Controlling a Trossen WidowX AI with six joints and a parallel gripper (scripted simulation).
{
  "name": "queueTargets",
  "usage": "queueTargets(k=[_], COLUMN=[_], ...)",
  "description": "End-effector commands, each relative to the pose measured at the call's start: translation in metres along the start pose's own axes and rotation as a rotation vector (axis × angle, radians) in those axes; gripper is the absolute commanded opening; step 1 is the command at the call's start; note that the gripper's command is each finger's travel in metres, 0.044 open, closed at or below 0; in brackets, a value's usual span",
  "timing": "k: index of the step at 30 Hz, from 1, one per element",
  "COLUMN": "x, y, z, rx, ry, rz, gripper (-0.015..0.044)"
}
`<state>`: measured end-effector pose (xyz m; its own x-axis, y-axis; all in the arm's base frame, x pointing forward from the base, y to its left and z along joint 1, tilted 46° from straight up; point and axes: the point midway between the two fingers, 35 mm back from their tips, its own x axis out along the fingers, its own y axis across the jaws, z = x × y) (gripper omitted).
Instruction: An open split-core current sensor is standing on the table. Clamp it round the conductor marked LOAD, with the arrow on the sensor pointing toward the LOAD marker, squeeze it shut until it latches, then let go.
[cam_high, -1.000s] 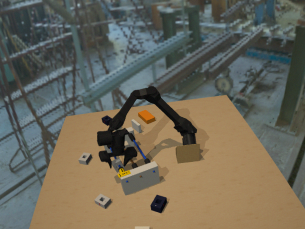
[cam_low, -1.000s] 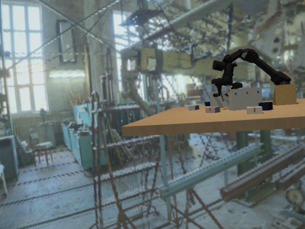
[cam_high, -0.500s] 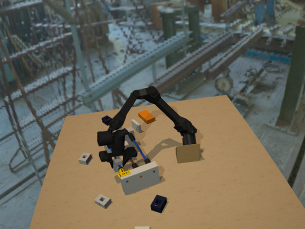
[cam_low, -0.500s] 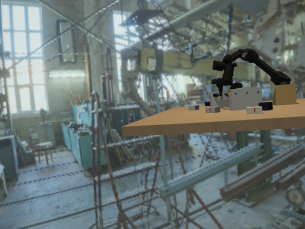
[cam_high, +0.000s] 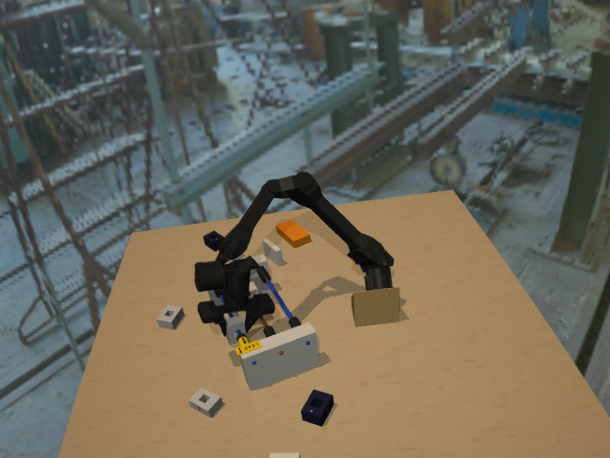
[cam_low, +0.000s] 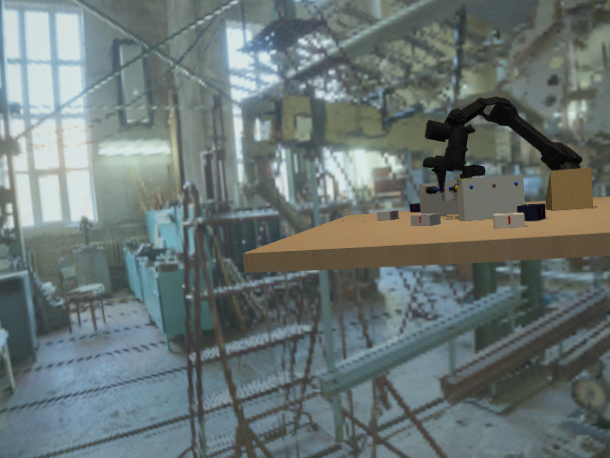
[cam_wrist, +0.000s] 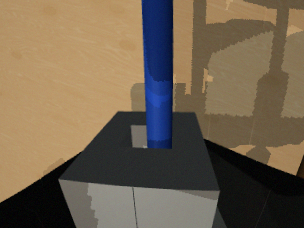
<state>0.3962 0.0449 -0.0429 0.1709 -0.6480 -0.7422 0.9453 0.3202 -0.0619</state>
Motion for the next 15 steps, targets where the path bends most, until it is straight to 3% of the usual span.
queueTargets(k=[1, 15], x=[0.0001, -0.0012], y=[0.0001, -0.0054], z=[0.0000, -0.0001], rx=[0.000, 0.000], ry=[0.000, 0.000], rz=[0.000, 0.000], gripper=[0.0000, 0.0000])
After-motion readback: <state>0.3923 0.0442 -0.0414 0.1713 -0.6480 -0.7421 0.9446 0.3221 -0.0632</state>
